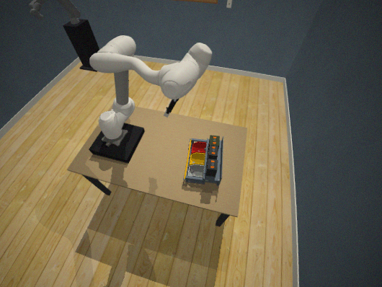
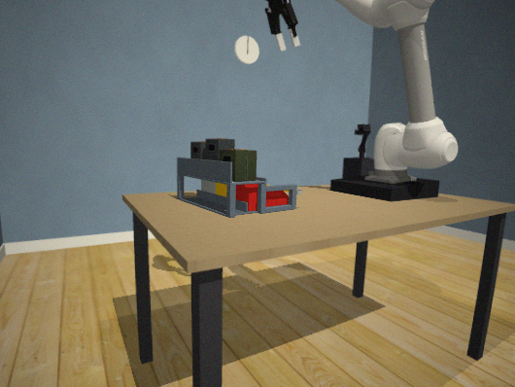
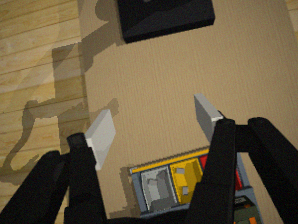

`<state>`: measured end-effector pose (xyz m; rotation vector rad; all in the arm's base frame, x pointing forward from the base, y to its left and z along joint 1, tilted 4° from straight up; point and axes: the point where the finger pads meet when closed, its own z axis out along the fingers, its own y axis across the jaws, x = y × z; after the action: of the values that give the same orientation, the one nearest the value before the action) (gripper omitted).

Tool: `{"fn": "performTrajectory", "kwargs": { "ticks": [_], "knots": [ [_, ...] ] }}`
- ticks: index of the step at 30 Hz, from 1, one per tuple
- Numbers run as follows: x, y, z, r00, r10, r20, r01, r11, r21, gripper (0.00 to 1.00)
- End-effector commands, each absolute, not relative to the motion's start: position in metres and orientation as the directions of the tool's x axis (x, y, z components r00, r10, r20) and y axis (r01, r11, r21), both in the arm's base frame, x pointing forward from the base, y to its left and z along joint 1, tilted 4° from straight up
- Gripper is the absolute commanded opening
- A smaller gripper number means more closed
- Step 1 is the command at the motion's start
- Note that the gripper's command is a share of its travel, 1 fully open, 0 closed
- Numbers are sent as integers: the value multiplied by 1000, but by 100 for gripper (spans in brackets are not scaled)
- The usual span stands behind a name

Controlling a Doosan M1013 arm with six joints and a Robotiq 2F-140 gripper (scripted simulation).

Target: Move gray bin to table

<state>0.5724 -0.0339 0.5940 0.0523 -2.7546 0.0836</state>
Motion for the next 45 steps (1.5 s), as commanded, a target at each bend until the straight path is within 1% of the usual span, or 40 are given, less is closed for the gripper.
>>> {"fn": "performTrajectory", "kwargs": {
  "ticks": [1, 8, 13, 25, 30, 45],
  "knots": [
    [576, -32, 595, -934, -27, 357, -47, 998, -47, 57],
    [576, -32, 595, -934, -27, 357, -47, 998, -47, 57],
    [629, -17, 599, -993, -44, 107, -46, 999, -17, 57],
    [629, -17, 599, -993, -44, 107, -46, 999, -17, 57],
    [672, -5, 603, -996, -49, -70, -49, 999, 3, 57],
    [666, -6, 602, -996, -49, -69, -49, 999, 3, 57]
  ]
}}
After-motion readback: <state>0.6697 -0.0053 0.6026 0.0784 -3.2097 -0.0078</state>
